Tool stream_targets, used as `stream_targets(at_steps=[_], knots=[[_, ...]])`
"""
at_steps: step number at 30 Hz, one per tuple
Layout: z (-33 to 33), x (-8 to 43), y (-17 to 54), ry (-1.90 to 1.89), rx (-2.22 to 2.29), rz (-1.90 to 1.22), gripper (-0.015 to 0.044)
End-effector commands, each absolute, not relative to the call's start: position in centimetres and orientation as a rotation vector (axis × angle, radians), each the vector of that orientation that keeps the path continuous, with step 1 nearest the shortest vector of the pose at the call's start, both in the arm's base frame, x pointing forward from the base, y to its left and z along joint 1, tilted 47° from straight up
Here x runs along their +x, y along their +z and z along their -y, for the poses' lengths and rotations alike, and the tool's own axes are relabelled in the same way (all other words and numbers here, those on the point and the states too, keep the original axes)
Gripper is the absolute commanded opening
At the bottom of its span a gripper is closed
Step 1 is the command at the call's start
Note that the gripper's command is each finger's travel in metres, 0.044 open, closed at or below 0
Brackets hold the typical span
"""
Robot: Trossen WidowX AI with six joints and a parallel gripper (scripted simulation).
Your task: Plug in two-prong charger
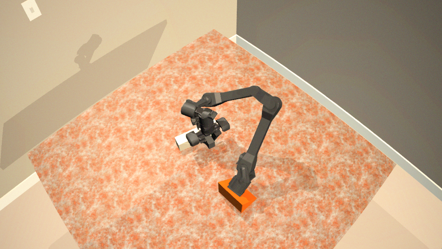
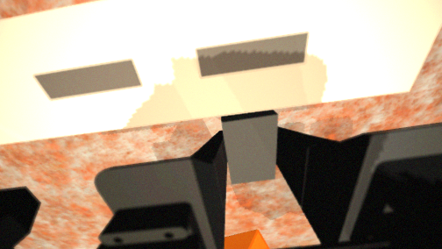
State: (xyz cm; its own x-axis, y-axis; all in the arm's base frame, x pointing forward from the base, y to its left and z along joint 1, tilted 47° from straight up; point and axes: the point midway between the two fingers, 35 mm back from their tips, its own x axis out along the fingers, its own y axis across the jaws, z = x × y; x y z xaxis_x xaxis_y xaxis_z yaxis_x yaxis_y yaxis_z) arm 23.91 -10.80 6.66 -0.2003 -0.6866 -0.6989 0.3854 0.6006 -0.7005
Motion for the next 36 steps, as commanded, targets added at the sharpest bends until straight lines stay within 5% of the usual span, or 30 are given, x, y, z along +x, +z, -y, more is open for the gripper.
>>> stream_targets(at_steps=[1,36], knots=[[11.0,24.5,7.0,-0.996,-0.266,-1.461,0.0000],[11.5,25.5,7.2,-0.996,-0.266,-1.460,0.0000]])
